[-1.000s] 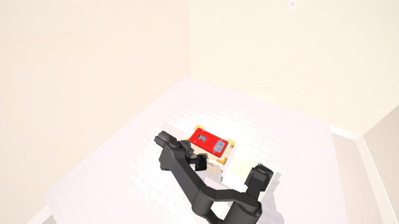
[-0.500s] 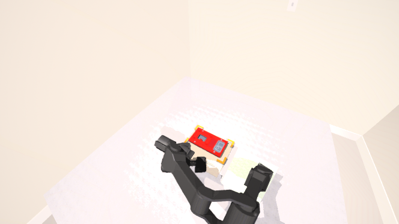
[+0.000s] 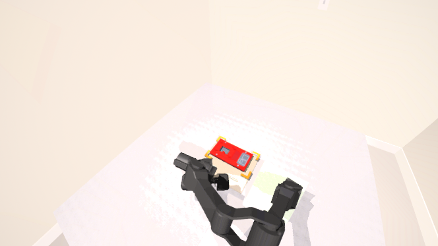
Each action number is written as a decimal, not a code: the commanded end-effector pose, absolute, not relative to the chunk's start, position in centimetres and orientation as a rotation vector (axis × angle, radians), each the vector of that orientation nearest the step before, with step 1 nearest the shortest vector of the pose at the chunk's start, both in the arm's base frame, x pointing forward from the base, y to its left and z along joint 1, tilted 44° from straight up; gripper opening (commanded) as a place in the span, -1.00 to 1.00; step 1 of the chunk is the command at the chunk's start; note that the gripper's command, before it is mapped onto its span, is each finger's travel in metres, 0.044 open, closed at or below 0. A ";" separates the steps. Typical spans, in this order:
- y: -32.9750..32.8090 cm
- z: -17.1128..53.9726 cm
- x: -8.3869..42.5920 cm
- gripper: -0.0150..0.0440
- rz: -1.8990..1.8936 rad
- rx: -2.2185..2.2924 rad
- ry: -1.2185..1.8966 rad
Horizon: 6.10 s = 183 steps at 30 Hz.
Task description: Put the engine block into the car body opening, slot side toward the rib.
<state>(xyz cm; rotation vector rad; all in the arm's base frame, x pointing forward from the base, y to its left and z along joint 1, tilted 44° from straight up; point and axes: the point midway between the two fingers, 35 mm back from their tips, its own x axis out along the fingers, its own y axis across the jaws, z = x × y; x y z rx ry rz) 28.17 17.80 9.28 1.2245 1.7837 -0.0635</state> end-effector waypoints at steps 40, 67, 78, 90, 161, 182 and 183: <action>15.7 10.8 28.6 -0.49 -0.075 1.208 1.779; 10.2 16.8 28.1 -0.49 -0.082 1.215 1.788; 10.9 16.0 27.8 -0.49 -0.081 1.221 1.792; 10.9 16.1 27.6 -0.49 -0.124 1.200 1.734; 18.8 10.2 25.4 -0.49 -0.461 1.020 1.153; 19.9 9.2 25.4 -0.14 -0.456 1.022 1.144; 19.9 9.2 25.4 -0.05 -0.456 1.022 1.144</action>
